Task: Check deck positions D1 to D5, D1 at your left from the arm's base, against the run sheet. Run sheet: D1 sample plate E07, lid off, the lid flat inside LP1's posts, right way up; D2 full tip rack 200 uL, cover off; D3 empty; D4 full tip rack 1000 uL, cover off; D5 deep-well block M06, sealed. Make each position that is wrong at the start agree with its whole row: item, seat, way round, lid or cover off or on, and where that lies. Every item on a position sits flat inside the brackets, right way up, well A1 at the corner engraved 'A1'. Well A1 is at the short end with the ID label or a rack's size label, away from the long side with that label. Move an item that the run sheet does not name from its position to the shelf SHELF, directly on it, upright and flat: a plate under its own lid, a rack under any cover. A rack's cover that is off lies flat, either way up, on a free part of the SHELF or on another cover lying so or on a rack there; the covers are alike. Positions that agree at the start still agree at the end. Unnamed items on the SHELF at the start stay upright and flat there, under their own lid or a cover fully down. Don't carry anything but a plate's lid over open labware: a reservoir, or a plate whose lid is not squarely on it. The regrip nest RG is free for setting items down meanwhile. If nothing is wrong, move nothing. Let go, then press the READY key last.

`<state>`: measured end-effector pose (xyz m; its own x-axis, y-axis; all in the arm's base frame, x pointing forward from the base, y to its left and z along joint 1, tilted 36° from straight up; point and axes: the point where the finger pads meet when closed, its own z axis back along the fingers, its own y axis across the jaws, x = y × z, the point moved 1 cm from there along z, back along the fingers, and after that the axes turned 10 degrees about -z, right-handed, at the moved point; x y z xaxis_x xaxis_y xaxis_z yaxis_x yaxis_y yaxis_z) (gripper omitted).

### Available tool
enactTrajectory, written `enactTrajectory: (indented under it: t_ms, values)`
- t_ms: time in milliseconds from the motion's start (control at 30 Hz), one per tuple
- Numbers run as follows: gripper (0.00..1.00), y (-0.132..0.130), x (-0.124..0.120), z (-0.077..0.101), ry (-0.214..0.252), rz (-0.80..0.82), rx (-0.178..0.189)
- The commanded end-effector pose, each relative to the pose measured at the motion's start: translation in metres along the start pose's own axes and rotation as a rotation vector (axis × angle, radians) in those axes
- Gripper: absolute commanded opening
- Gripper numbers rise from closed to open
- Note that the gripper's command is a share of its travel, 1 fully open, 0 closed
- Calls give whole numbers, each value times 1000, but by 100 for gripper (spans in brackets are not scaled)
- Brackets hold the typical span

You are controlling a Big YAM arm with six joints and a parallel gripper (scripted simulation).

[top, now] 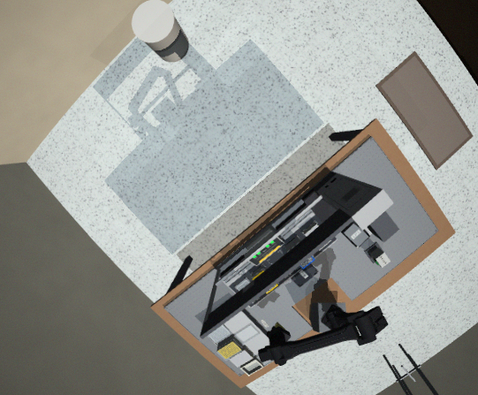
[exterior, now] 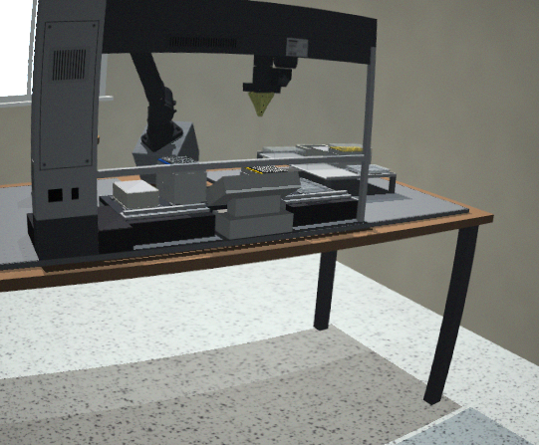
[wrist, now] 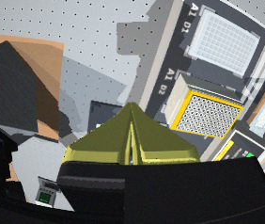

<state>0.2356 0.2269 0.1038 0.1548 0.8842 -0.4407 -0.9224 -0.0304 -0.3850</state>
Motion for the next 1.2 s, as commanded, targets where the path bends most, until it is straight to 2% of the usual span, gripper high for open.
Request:
enactTrajectory:
  t_ms: [0, 200, 233, 567, 633, 1167]
  values:
    - [0, -3, 0, 6, -17, -118, -7]
    - [0, -3, 0, 6, -18, -165, -7]
    - [0, -4, -11, 4, -6, -192, -1]
    - [0, 2, -60, 3, -4, -391, -1]
    - [0, 2, -60, 3, -4, -391, -1]
    - [0, 11, -135, 2, -1, -689, -2]
